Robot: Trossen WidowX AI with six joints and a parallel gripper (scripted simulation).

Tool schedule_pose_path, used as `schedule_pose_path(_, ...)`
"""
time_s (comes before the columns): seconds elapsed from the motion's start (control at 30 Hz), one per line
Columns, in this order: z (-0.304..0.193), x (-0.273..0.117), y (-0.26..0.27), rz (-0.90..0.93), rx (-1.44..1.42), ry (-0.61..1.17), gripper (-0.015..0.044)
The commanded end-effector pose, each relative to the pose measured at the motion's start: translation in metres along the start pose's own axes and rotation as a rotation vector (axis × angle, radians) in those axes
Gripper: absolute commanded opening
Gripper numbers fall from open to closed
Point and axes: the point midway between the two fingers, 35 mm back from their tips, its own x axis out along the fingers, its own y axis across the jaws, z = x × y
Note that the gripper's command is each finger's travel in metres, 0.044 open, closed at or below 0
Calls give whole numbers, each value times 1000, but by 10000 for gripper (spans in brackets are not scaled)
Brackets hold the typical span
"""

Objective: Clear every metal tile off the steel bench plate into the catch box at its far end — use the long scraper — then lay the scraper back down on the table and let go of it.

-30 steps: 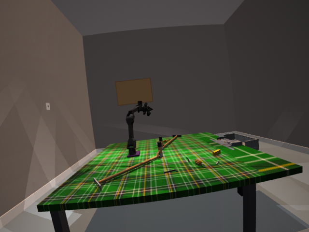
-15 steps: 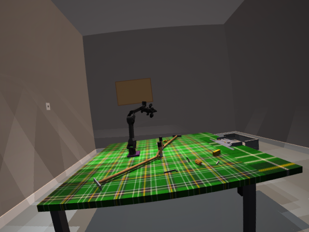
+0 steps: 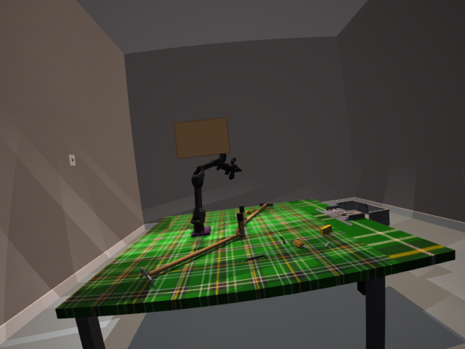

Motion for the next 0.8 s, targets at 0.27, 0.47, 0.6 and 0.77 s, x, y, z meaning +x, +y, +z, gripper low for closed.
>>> schedule_pose_path(0.27,-37,23,38,136,142,45,0)
schedule_pose_path(0.47,-56,30,54,195,215,73,0)
schedule_pose_path(0.6,-68,34,66,234,266,94,0)
schedule_pose_path(0.77,-83,38,81,283,332,121,0)
